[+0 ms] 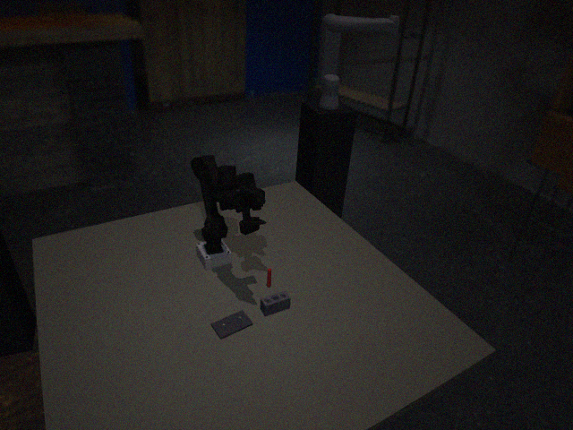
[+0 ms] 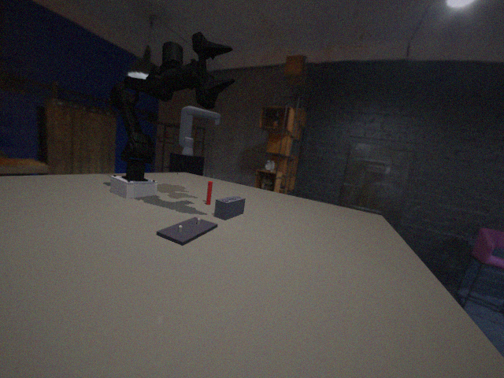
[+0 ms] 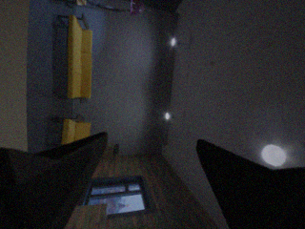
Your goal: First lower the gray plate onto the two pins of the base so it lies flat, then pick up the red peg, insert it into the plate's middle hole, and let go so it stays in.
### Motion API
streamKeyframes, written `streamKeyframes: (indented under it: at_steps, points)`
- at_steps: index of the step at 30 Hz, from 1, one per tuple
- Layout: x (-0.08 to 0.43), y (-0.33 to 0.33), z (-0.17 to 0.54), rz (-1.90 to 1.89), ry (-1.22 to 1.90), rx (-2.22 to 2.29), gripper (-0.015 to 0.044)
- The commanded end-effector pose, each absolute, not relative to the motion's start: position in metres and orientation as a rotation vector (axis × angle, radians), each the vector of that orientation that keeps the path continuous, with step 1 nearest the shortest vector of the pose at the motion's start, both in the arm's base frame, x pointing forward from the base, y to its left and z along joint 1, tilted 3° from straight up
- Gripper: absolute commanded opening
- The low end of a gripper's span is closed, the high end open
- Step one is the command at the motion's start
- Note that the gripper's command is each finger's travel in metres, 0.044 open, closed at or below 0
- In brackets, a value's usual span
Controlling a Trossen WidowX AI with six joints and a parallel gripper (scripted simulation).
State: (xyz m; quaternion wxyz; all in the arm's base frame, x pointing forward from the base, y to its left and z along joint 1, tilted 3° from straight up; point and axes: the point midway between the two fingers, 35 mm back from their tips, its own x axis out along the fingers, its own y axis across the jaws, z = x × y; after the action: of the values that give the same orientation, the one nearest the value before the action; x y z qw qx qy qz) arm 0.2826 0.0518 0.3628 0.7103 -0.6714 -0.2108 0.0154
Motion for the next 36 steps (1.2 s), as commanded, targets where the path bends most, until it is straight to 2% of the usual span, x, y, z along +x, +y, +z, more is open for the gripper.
streamKeyframes:
  at_steps: [1, 4, 9, 14, 26, 36]
  points:
    - [0.283, 0.052, 0.363, 0.034, -0.468, -1.490, 0.0426]
    - [0.301, 0.056, 0.351, 0.128, -0.375, -1.469, 0.0440]
    - [0.347, 0.076, 0.298, 0.441, -0.044, -1.399, 0.0440]
    - [0.367, 0.095, 0.244, 0.717, 0.289, -1.342, 0.0440]
    - [0.343, 0.124, 0.153, 1.242, 1.060, -1.249, 0.0440]
    - [0.338, 0.124, 0.151, 1.258, 1.087, -1.246, 0.0440]
